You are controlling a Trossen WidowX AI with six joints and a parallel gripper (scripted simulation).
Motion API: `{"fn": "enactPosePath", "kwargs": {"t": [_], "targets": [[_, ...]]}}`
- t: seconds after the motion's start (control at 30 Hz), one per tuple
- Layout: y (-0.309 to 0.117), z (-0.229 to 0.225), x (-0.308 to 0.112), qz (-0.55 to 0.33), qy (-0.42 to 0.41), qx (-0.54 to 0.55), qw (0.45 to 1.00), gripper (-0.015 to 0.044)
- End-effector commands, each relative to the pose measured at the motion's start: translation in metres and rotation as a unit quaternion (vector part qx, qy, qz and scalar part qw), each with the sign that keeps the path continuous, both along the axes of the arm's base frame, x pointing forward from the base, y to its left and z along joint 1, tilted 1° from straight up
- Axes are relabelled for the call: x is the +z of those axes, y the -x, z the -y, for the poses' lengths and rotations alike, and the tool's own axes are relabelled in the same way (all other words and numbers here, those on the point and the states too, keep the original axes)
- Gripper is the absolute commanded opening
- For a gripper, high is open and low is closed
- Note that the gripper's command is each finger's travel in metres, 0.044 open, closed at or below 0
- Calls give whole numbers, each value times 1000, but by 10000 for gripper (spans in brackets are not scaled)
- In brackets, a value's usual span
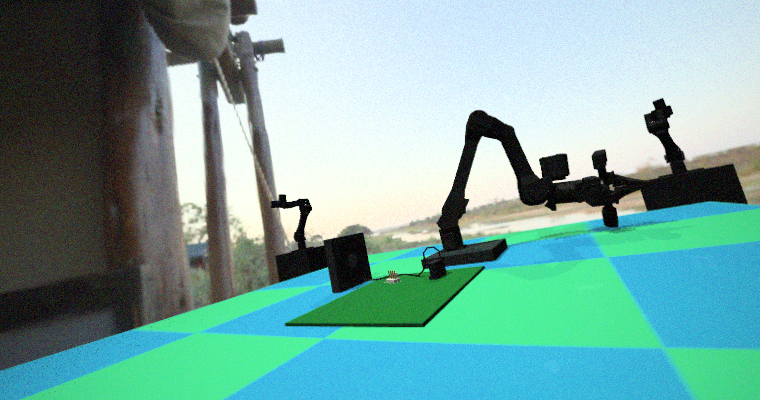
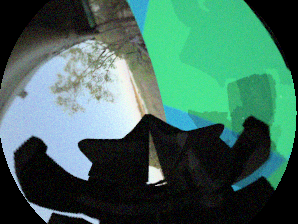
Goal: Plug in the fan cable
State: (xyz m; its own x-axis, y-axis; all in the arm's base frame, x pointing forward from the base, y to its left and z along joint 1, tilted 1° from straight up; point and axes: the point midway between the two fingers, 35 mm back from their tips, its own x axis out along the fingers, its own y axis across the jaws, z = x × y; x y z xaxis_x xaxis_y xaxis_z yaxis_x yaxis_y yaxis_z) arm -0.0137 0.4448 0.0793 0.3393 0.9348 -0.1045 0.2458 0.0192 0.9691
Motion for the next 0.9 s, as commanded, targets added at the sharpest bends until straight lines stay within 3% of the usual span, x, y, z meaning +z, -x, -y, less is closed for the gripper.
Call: {"fn": "enactPosePath", "kwargs": {"t": [0.0,0.17,0.3,0.47,0.53,0.87], "targets": [[0,0,0,0,0,0,1000,26],[-10,0,0,31,19,-6,999,157],[-65,3,2,203,137,-27,969,263],[-136,23,5,387,302,-24,871,394],[-152,30,6,424,340,-17,839,440],[-222,78,11,549,506,44,664,440]]}}
